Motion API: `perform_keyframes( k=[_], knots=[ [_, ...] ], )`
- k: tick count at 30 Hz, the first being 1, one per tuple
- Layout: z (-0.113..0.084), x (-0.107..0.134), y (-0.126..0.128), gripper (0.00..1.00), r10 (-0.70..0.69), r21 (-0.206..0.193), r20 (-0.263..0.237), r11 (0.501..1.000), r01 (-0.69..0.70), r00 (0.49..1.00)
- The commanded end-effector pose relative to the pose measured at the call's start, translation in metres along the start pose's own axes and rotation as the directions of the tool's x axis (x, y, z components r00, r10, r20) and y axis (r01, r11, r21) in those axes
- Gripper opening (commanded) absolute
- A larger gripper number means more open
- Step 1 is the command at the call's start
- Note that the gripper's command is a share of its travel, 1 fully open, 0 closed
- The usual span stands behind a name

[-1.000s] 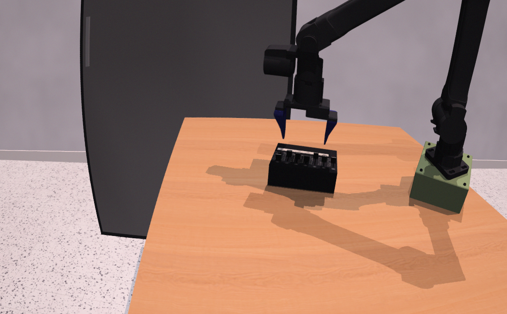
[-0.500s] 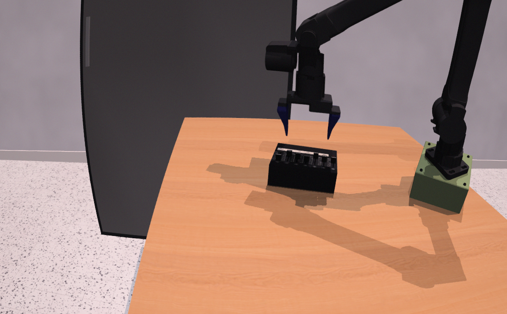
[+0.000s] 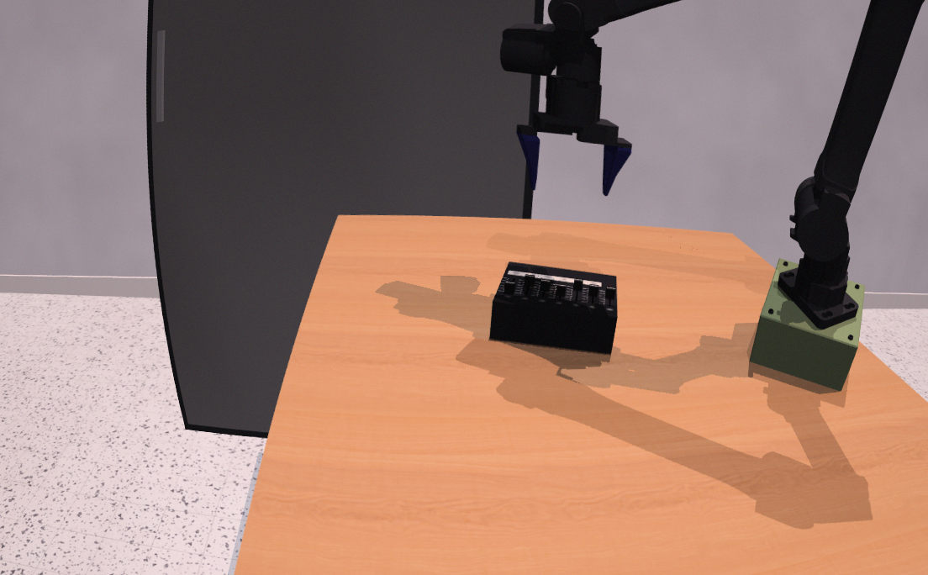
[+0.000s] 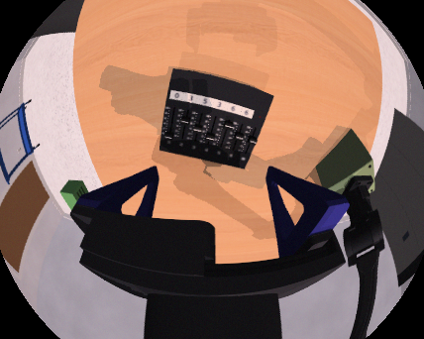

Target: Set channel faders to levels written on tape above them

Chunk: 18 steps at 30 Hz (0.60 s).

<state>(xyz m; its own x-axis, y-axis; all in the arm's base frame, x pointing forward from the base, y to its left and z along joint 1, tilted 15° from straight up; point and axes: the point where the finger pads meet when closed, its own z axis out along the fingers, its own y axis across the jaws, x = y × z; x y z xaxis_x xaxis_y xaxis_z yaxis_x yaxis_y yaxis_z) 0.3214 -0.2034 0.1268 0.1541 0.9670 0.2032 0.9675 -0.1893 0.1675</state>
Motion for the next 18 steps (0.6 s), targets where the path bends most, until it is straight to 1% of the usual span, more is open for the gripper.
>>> perform_keyframes(
  k=[1,3,4,5,7,10,12,13,15,16,18],
  knots=[
    [-0.004,-0.005,0.012,1.00,-0.043,-0.019,0.012,0.999,0.043,0.999],
    [-0.002,-0.003,0.011,1.00,-0.045,-0.014,0.010,0.999,0.046,0.999],
    [0.007,0.002,0.006,1.00,-0.019,0.001,0.008,1.000,0.019,1.000],
    [0.011,0.006,0.007,1.00,-0.003,0.005,0.015,1.000,0.003,1.000],
    [0.011,0.006,0.007,1.00,-0.003,0.005,0.015,1.000,0.003,1.000],
    [0.039,0.032,0.015,1.00,0.094,0.018,0.057,0.995,-0.095,0.994],
    [0.061,0.054,0.019,1.00,0.172,0.013,0.093,0.985,-0.174,0.981],
    [0.061,0.054,0.019,1.00,0.172,0.013,0.093,0.985,-0.174,0.981],
    [0.077,0.071,0.020,1.00,0.229,0.002,0.118,0.973,-0.231,0.966],
    [0.081,0.075,0.020,1.00,0.244,-0.002,0.124,0.969,-0.246,0.962],
    [0.083,0.078,0.020,1.00,0.252,-0.004,0.127,0.967,-0.254,0.959]
  ],
)
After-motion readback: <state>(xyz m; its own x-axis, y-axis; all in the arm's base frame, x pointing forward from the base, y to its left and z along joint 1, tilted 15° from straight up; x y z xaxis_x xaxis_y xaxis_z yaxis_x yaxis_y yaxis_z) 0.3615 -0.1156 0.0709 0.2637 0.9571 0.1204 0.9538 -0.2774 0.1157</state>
